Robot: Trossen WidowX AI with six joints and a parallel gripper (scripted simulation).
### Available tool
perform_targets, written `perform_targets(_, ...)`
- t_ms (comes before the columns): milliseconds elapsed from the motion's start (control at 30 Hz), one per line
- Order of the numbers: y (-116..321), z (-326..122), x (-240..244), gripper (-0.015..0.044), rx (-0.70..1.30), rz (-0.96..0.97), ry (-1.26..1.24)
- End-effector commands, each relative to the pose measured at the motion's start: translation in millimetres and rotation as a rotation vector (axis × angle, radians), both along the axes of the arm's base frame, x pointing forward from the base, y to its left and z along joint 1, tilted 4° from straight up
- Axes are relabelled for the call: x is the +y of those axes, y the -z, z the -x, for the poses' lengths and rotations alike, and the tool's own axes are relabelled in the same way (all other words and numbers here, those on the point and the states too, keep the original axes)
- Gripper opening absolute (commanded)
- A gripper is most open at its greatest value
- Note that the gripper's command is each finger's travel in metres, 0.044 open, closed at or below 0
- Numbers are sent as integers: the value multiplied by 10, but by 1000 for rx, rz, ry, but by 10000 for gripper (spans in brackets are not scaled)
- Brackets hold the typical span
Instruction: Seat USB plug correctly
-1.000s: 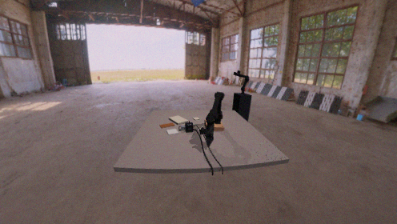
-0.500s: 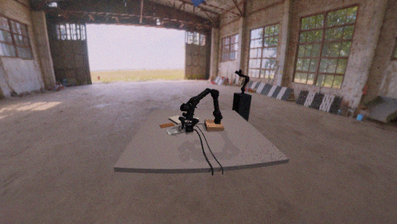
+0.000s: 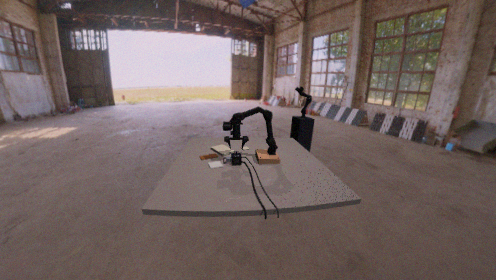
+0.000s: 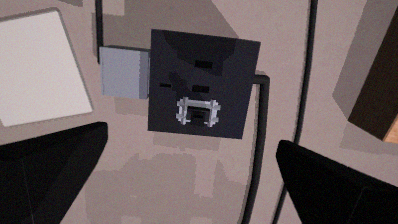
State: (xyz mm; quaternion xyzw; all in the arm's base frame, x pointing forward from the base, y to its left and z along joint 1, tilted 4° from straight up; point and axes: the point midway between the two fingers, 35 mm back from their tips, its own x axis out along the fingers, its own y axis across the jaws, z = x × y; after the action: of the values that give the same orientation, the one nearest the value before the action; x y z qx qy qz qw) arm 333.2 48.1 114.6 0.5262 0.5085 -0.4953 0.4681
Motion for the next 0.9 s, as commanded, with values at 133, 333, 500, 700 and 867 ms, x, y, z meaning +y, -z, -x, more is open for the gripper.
perform_targets(133, 33, 16, -13, 440, 1, 3, 8)
perform_targets(333, 95, 17, -9, 440, 1, 3, 8)
perform_targets(500, 145, 17, -6, 440, 1, 3, 8)
perform_targets(700, 206, 18, -2, 440, 1, 3, 8)
perform_targets(867, 258, 19, 2, 440, 1, 2, 8)
